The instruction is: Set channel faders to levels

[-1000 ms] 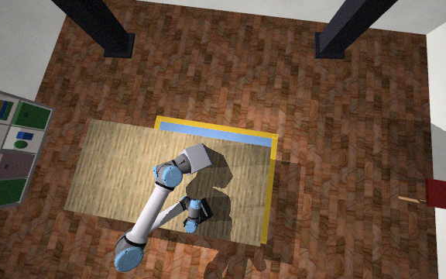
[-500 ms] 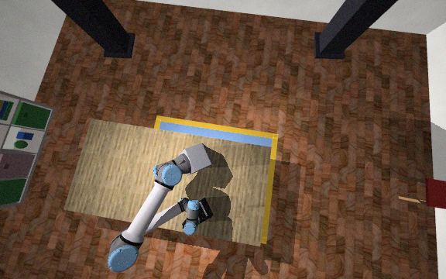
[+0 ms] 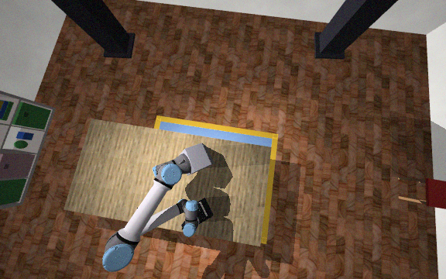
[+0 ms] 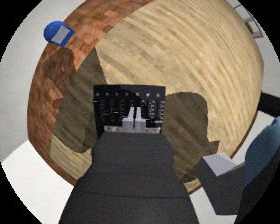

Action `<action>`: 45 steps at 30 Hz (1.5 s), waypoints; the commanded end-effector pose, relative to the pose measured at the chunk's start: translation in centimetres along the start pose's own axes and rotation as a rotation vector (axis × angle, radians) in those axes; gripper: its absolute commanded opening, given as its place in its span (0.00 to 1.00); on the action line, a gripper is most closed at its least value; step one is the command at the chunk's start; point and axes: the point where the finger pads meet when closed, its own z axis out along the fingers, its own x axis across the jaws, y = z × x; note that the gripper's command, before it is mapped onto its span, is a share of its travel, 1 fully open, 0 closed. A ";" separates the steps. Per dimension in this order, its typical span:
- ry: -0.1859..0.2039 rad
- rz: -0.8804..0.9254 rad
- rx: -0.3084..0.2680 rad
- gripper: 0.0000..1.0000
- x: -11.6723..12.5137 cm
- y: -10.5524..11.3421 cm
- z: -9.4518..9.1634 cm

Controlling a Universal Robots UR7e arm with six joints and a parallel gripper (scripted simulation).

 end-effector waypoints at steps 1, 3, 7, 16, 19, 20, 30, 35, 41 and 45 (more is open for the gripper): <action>0.002 -0.002 -0.001 0.00 0.1 0.1 -0.1; 0.002 -0.002 -0.001 0.00 0.1 0.1 -0.1; 0.002 -0.002 -0.001 1.00 0.1 0.1 -0.2; 0.002 -0.002 -0.001 1.00 0.1 0.1 -1.5; 0.002 -0.002 -0.001 1.00 0.1 0.1 -1.8; 0.002 -0.002 -0.001 1.00 0.1 0.1 -2.1; 0.002 -0.002 -0.001 1.00 0.1 0.1 -5.6; 0.002 -0.002 -0.001 1.00 0.1 0.1 -6.5; 0.002 -0.002 -0.001 1.00 0.1 0.1 -7.8; 0.002 -0.002 -0.001 1.00 0.1 0.1 -8.1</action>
